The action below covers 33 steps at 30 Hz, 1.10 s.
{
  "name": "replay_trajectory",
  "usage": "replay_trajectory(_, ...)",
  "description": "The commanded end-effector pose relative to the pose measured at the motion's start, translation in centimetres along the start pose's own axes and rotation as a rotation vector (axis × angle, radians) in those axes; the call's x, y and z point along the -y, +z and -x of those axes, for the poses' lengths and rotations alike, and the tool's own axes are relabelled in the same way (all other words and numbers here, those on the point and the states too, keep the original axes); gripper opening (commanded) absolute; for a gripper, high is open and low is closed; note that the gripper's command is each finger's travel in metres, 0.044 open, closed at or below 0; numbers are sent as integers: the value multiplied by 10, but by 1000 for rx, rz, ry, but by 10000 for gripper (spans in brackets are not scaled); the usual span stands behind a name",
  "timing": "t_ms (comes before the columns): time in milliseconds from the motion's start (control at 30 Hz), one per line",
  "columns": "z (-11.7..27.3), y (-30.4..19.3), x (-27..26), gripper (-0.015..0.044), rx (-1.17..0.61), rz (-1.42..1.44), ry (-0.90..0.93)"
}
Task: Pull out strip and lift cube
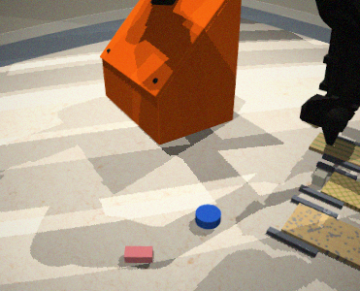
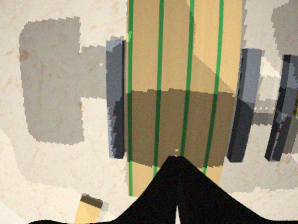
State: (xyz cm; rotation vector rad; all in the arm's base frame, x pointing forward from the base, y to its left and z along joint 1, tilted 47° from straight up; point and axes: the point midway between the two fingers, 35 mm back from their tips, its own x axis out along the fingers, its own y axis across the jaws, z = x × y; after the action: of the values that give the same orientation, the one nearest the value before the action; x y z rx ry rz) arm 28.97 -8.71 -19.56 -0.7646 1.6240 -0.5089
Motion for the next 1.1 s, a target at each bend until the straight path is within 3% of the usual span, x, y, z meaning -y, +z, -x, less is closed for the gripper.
replay_trajectory(0, -5, -16, -1, 0, -26, 15, -1)
replay_trajectory(1067, -4, -60, -1, 0, -27, 16, 0)
